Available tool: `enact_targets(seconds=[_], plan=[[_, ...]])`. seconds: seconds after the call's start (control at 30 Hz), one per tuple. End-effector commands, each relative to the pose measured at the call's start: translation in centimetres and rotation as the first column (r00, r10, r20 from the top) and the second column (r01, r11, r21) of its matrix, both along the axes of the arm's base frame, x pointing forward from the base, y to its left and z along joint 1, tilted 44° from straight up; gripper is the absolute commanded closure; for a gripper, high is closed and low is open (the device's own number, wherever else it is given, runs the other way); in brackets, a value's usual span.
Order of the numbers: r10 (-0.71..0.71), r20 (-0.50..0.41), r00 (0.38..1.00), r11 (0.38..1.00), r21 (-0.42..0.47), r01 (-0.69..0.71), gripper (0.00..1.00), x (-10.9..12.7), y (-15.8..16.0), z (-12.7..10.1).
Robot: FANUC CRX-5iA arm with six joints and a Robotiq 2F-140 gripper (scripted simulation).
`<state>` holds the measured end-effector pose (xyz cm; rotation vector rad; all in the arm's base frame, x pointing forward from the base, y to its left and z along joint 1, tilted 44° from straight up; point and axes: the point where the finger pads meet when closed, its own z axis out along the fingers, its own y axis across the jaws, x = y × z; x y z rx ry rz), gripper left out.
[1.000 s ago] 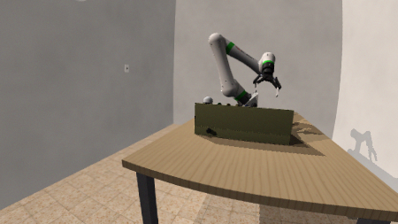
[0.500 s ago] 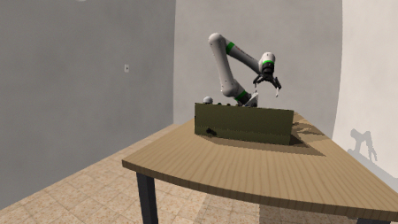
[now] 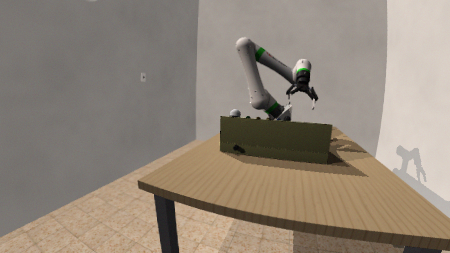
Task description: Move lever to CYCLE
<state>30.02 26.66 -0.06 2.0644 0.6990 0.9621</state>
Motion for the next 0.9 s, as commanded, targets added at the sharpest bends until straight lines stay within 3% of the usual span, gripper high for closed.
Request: enact_targets(seconds=[0.0,0.33,0.63,0.7,0.87], plan=[[0.001,0.0,1.0,1.0,0.0,-0.001,0.0,0.0,0.1,0.0],[0.018,-0.007,1.0,1.0,0.002,-0.018,0.0,-0.1,2.9,0.0],[0.072,-0.023,0.997,0.997,0.006,-0.072,0.0,-0.2,11.3,0.5],[0.092,-0.027,0.995,0.996,0.008,-0.092,0.0,-0.2,14.4,0.7],[0.114,-0.029,0.993,0.993,0.009,-0.114,0.0,-0.1,17.8,1.2]])
